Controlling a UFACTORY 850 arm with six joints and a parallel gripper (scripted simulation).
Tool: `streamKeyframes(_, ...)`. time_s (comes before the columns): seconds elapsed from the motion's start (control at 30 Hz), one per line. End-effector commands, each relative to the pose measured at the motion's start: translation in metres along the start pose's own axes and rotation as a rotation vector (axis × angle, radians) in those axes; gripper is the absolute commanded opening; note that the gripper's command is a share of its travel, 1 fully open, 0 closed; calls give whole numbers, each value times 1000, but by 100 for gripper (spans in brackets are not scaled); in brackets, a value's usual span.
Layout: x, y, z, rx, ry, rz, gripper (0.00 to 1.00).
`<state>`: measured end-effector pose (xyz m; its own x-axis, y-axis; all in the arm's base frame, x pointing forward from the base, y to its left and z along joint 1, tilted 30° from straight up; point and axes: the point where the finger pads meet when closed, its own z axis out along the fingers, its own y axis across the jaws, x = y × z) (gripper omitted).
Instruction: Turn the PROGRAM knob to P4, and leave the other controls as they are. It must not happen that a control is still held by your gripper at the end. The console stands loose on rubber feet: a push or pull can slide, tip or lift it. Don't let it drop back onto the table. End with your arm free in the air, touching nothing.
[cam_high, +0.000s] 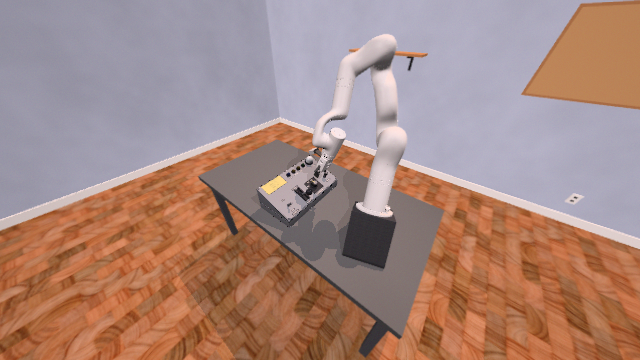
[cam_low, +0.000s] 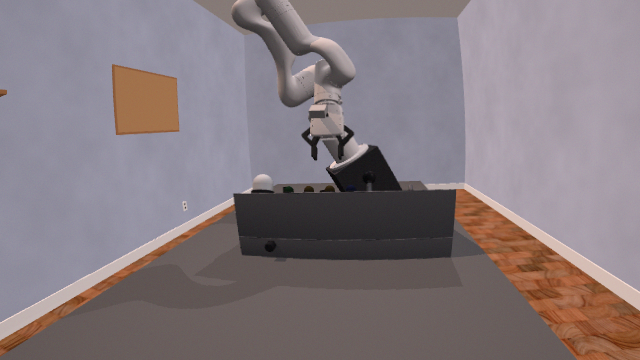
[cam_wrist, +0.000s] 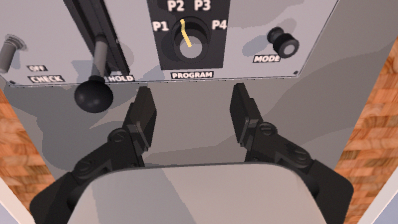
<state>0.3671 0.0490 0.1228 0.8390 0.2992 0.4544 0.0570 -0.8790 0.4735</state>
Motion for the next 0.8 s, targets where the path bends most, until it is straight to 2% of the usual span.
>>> streamKeyframes(0.0,1,0,16,0,3,1,76)
streamKeyframes(0.1,1,0,28,0,3,1,76)
streamKeyframes(0.17,1,0,28,0,3,1,76)
streamKeyframes(0.63,1,0,89,0,3,1,76)
streamKeyframes(0.77,1,0,95,0,3,1,76)
